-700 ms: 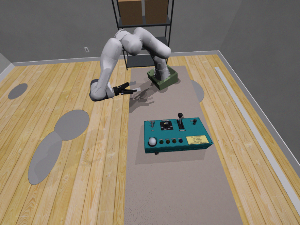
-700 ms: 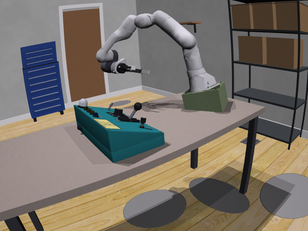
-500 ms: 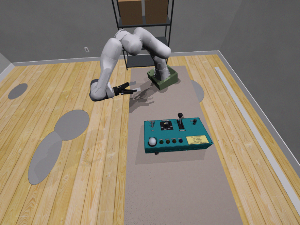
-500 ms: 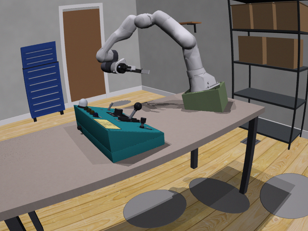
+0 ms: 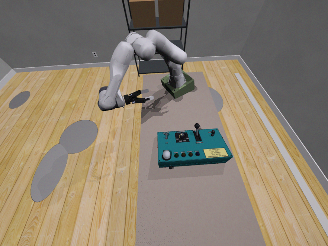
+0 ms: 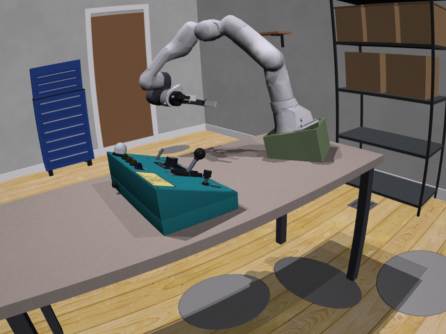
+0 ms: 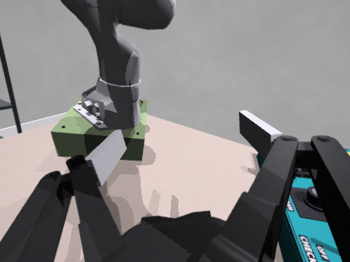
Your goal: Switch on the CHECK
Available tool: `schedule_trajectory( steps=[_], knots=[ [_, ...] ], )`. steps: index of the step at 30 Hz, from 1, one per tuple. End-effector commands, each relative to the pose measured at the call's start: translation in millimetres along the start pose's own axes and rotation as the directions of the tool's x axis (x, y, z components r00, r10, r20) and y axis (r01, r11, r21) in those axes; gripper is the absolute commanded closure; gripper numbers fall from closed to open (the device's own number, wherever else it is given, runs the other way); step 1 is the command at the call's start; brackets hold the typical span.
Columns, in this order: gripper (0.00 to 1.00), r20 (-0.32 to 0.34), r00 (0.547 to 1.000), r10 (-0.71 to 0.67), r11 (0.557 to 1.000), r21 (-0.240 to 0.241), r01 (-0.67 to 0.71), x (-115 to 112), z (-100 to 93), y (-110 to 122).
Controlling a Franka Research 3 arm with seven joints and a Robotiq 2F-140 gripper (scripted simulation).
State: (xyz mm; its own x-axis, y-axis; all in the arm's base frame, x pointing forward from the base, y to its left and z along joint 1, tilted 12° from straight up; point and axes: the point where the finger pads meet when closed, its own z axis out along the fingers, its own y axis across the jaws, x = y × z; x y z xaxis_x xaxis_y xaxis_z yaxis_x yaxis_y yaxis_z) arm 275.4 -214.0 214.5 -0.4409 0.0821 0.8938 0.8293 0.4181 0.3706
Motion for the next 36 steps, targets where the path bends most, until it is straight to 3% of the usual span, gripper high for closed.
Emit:
schedule_trajectory(
  steps=[1,4,6,11,13,14,19,20,22,23,25,26,27,28,30,31,32,33,34,36],
  knots=[
    [0.00,0.008,1.000,-0.027,1.000,0.015,0.027,-0.8,-0.3,2.6],
    [0.00,0.027,0.994,-0.106,0.993,0.060,0.104,-3.0,-1.2,10.4],
    [0.00,0.040,0.980,-0.197,0.975,0.115,0.192,-5.5,-2.3,19.6],
    [0.00,0.026,0.903,-0.429,0.871,0.275,0.406,-13.3,-7.3,62.4],
    [0.00,0.026,0.903,-0.429,0.871,0.275,0.406,-13.3,-7.3,62.4],
    [0.00,0.002,0.852,-0.524,0.801,0.342,0.492,-14.6,-8.5,75.3],
    [0.00,-0.092,0.750,-0.655,0.637,0.466,0.614,-12.0,-10.8,167.3],
    [0.00,-0.112,0.720,-0.685,0.593,0.488,0.640,-12.0,-10.8,167.3],
    [0.00,-0.173,0.662,-0.730,0.497,0.531,0.686,-2.4,-6.7,218.0],
    [0.00,-0.200,0.626,-0.753,0.443,0.549,0.708,-2.4,-6.7,218.0],
    [0.00,-0.271,0.561,-0.782,0.332,0.580,0.744,13.7,2.1,271.2],
    [0.00,-0.303,0.521,-0.798,0.272,0.591,0.759,15.2,3.0,275.4],
    [0.00,-0.341,0.485,-0.805,0.211,0.600,0.771,27.8,10.6,306.0],
    [0.00,-0.375,0.444,-0.814,0.148,0.606,0.782,27.8,10.6,306.0],
    [0.00,-0.375,0.444,-0.814,0.148,0.606,0.782,27.8,10.6,306.0],
    [0.00,-0.472,0.347,-0.810,-0.008,0.602,0.799,43.0,20.1,337.2],
    [0.00,-0.503,0.323,-0.801,-0.055,0.600,0.798,61.3,31.8,368.7],
    [0.00,-0.540,0.299,-0.787,-0.102,0.592,0.800,61.3,31.8,368.7],
    [0.00,-0.585,0.274,-0.763,-0.151,0.574,0.805,74.3,42.7,391.3],
    [0.00,-0.641,0.216,-0.736,-0.236,0.544,0.805,81.1,45.0,398.5]
  ],
)
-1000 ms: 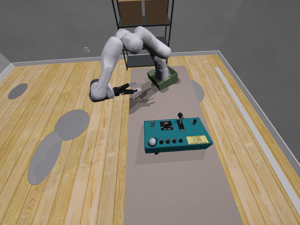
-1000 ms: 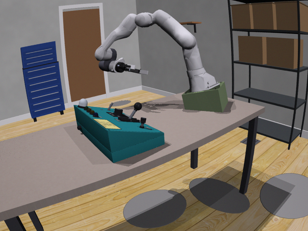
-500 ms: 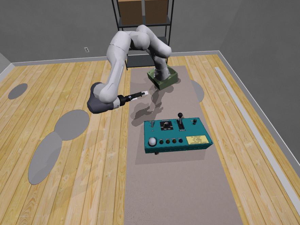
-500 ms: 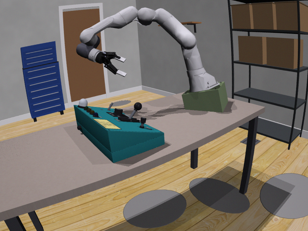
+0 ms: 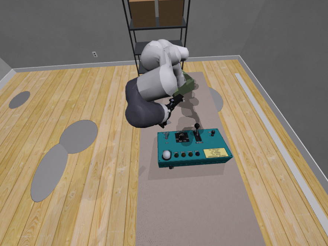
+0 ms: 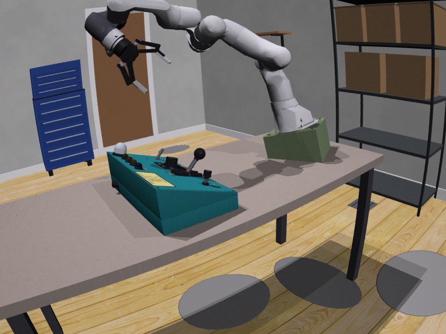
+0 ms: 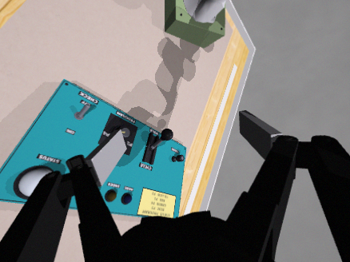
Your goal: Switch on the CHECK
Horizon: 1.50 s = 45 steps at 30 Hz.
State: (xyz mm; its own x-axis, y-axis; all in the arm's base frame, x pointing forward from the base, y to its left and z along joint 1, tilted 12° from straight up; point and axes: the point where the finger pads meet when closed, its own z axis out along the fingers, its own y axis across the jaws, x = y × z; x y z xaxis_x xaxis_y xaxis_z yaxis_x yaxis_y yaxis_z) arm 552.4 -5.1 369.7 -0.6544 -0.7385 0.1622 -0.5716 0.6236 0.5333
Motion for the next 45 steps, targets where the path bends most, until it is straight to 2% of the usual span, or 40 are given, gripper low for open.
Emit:
schedule_trajectory(
  steps=[1,2,5,7,8,9,11,12,15,16,20,21,26,28,29,33,38,43,45],
  knots=[
    [0.00,-0.064,0.966,-0.250,0.963,0.091,0.255,3.5,-44.5,30.5],
    [0.00,-0.078,0.957,-0.278,0.951,0.115,0.286,3.5,-44.5,30.5],
    [0.00,-0.155,0.930,-0.334,0.912,0.194,0.361,-16.4,-14.2,-2.8],
    [0.00,-0.225,0.907,-0.355,0.890,0.215,0.402,-33.2,6.8,-15.2],
    [0.00,-0.254,0.894,-0.369,0.877,0.222,0.425,-33.2,6.8,-15.2],
    [0.00,-0.291,0.878,-0.380,0.865,0.226,0.449,-42.6,18.0,-18.4],
    [0.00,-0.291,0.878,-0.380,0.865,0.226,0.449,-42.6,18.0,-18.4],
    [0.00,-0.376,0.824,-0.424,0.822,0.222,0.524,-52.5,30.0,-19.7],
    [0.00,-0.479,0.754,-0.449,0.773,0.214,0.597,-81.9,71.5,-13.7],
    [0.00,-0.512,0.724,-0.462,0.752,0.207,0.626,-81.9,71.5,-13.7],
    [0.00,-0.649,0.566,-0.508,0.646,0.147,0.749,-111.3,137.1,8.6],
    [0.00,-0.679,0.520,-0.518,0.614,0.127,0.779,-111.3,137.1,8.6],
    [0.00,-0.803,0.257,-0.537,0.434,-0.002,0.901,-124.1,213.5,38.5],
    [0.00,-0.803,0.257,-0.537,0.434,-0.002,0.901,-124.1,213.5,38.5],
    [0.00,-0.841,0.111,-0.529,0.327,-0.081,0.942,-124.3,225.4,43.1],
    [0.00,-0.876,-0.074,-0.476,0.181,-0.180,0.967,-122.8,257.4,55.6],
    [0.00,-0.882,-0.287,-0.375,-0.003,-0.309,0.951,-121.6,268.0,59.6],
    [0.00,-0.864,-0.431,-0.260,-0.153,-0.404,0.902,-121.6,268.0,59.6],
    [0.00,-0.864,-0.431,-0.260,-0.153,-0.404,0.902,-121.6,268.0,59.6]
  ],
)
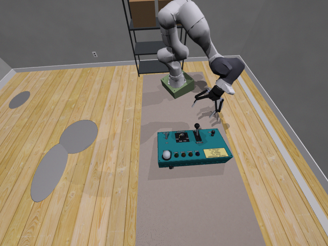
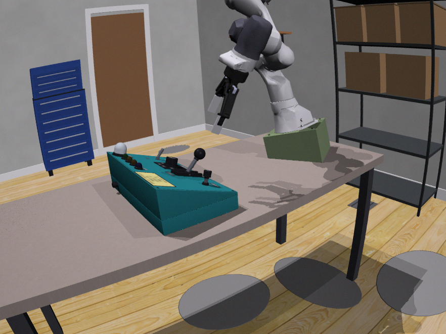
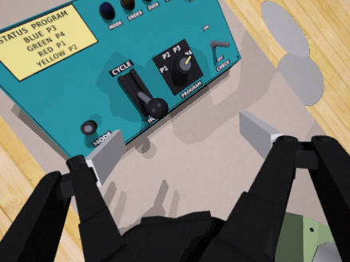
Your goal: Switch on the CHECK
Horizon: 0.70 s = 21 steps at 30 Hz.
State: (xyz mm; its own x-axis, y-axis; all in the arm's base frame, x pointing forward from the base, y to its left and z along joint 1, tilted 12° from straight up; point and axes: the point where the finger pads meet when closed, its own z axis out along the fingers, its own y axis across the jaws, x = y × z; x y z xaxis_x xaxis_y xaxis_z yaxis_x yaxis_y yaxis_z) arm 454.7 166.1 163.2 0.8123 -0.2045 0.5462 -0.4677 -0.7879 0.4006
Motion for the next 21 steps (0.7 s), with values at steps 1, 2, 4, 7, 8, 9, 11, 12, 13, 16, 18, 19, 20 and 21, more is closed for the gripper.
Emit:
schedule_trajectory(
  steps=[1,2,4,7,8,9,11,12,13,16,18,19,20,21],
  knots=[
    [0.00,-0.087,0.974,-0.208,0.964,0.152,0.219,1.3,-7.6,-25.9],
    [0.00,-0.104,0.968,-0.229,0.954,0.171,0.245,1.3,-7.6,-25.9],
    [0.00,-0.139,0.953,-0.270,0.934,0.202,0.295,1.3,-7.6,-25.9],
    [0.00,-0.185,0.926,-0.328,0.897,0.247,0.367,1.3,-7.6,-25.9],
    [0.00,-0.198,0.917,-0.346,0.883,0.261,0.389,1.3,-7.6,-25.9],
    [0.00,-0.210,0.908,-0.363,0.869,0.275,0.411,1.3,-7.6,-25.9],
    [0.00,-0.234,0.888,-0.396,0.839,0.301,0.453,1.3,-7.6,-25.9],
    [0.00,-0.245,0.878,-0.412,0.823,0.312,0.474,1.3,-7.6,-25.9],
    [0.00,-0.256,0.867,-0.427,0.807,0.323,0.493,1.3,-7.6,-25.9],
    [0.00,-0.278,0.845,-0.457,0.775,0.342,0.532,1.3,-7.6,-25.9],
    [0.00,-0.314,0.806,-0.502,0.723,0.359,0.590,1.3,-7.6,-25.9],
    [0.00,-0.327,0.790,-0.518,0.703,0.363,0.611,1.3,-7.6,-25.9],
    [0.00,-0.335,0.781,-0.527,0.692,0.365,0.623,1.3,-7.6,-25.9],
    [0.00,-0.335,0.781,-0.527,0.692,0.365,0.623,1.3,-7.6,-25.9]
  ],
)
